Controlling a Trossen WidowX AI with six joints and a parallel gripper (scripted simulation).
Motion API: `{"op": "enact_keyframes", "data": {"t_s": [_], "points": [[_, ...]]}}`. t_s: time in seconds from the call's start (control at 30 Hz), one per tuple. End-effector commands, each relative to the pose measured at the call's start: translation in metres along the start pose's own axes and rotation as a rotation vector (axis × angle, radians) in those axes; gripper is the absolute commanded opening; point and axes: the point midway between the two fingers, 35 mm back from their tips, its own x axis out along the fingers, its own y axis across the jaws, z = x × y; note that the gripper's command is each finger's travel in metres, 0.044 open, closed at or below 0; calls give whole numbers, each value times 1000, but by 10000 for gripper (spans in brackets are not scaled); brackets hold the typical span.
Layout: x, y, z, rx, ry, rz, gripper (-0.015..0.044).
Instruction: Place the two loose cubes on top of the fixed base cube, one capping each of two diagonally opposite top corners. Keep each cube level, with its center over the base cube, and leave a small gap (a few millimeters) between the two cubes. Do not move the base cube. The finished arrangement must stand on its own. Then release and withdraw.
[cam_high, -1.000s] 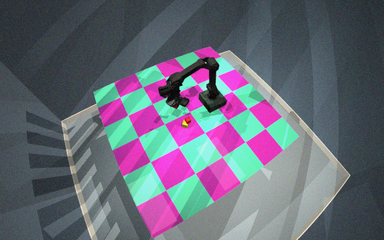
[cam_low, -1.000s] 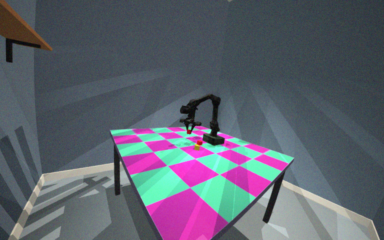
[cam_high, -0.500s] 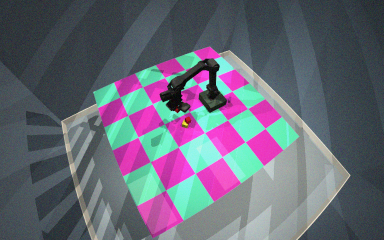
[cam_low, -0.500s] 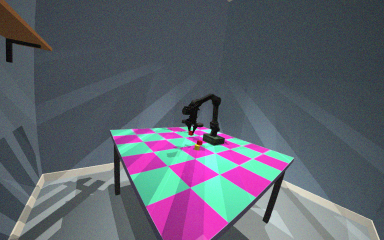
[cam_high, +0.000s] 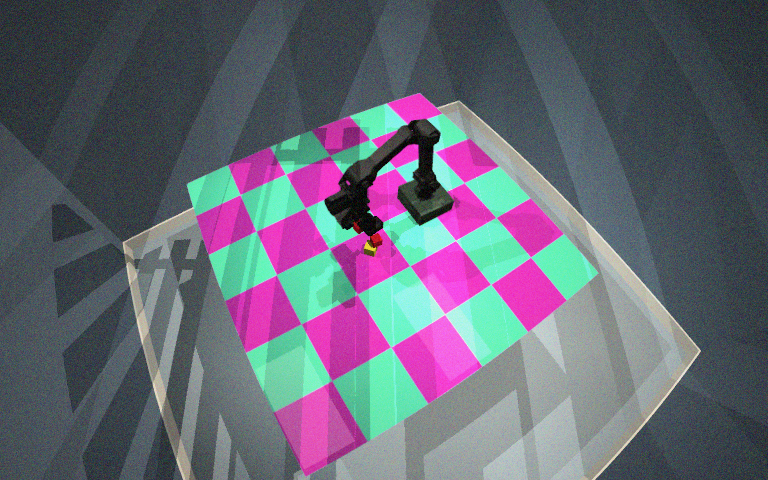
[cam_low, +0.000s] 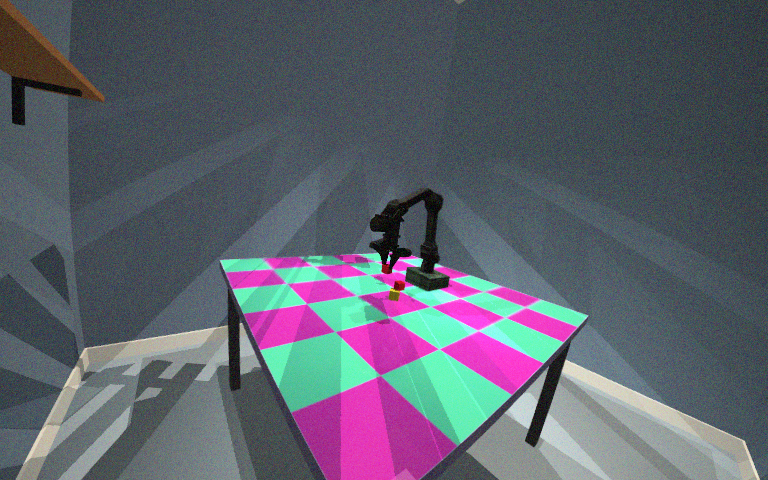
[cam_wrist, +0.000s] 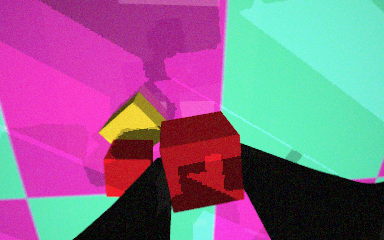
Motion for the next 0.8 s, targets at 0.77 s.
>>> {"op": "enact_keyframes", "data": {"t_s": [0.77], "points": [[16,43,6,219,4,8,105]]}}
